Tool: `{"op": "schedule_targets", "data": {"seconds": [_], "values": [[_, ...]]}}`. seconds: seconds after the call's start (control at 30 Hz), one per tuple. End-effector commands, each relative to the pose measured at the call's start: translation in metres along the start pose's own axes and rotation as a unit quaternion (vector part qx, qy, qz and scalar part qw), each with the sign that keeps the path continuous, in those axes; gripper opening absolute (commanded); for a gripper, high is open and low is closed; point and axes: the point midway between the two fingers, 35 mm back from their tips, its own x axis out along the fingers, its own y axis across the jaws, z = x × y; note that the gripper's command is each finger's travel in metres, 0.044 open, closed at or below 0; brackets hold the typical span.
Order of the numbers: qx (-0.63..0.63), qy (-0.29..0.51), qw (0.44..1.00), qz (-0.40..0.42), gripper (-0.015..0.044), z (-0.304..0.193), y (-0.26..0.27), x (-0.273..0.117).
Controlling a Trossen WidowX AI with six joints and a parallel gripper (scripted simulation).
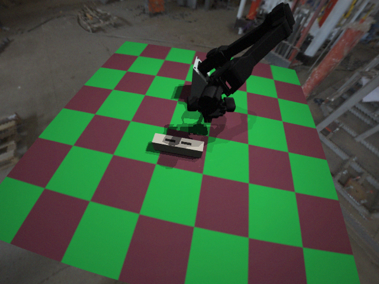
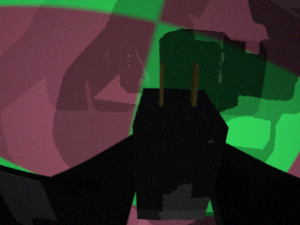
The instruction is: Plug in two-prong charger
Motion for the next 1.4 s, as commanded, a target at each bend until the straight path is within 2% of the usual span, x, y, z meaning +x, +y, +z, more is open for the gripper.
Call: {"op": "schedule_targets", "data": {"seconds": [0.0,1.37], "values": [[-0.002,0.002,1.0,-0.001,0.0,0.0,-0.001,-0.003],[0.058,0.001,0.998,-0.001,0.0,0.009,-0.073,0.019]]}}
